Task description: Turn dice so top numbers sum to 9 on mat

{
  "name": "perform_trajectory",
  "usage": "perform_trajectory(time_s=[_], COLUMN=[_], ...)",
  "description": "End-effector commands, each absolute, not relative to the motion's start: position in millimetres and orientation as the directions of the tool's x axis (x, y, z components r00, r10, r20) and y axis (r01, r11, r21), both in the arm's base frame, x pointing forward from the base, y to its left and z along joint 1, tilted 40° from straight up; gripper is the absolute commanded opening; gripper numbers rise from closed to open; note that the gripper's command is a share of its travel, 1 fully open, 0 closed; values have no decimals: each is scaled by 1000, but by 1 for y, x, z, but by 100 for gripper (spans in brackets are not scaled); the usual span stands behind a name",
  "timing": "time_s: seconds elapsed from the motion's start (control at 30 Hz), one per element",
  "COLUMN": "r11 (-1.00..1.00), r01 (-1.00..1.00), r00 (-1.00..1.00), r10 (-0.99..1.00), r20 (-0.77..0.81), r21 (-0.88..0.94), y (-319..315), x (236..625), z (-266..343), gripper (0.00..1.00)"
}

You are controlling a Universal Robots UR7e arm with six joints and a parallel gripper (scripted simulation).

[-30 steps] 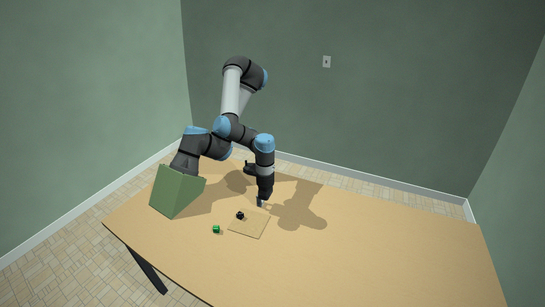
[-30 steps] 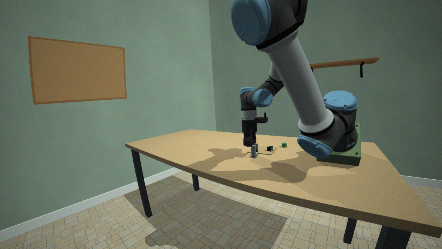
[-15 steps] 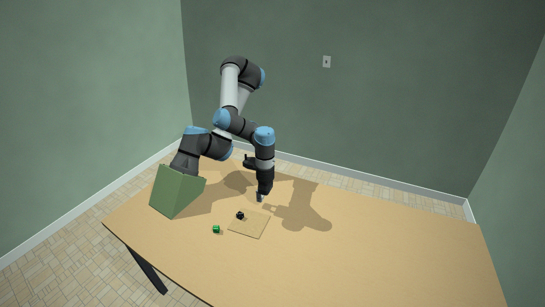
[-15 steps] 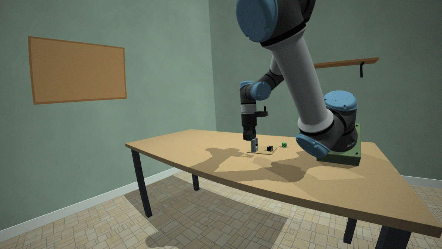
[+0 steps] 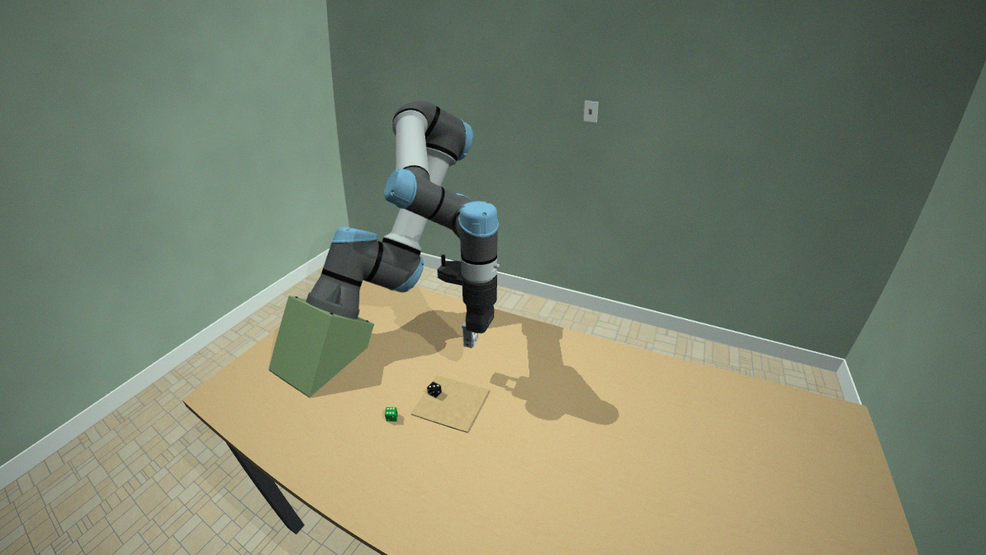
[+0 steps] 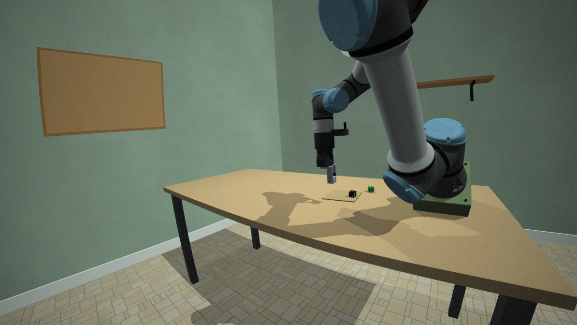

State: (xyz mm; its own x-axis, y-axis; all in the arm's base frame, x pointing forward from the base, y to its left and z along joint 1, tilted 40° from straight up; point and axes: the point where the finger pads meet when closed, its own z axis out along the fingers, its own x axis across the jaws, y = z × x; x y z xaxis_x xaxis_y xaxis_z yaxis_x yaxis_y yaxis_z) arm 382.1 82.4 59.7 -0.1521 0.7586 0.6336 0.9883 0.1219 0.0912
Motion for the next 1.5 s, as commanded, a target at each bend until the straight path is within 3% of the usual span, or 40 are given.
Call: perform_trajectory(time_s=[0.0,0.4,0.9,1.47], r11=[123,118,-34,-36], r01=[988,989,999,998], r00=[-152,-145,53,56], r10=[757,758,766,766], r20=[635,636,640,640], r21=[90,85,-42,-43], y=[75,72,-21,-22], x=[381,383,398,398], z=[68,66,-7,-9], gripper=[49,49,49,49])
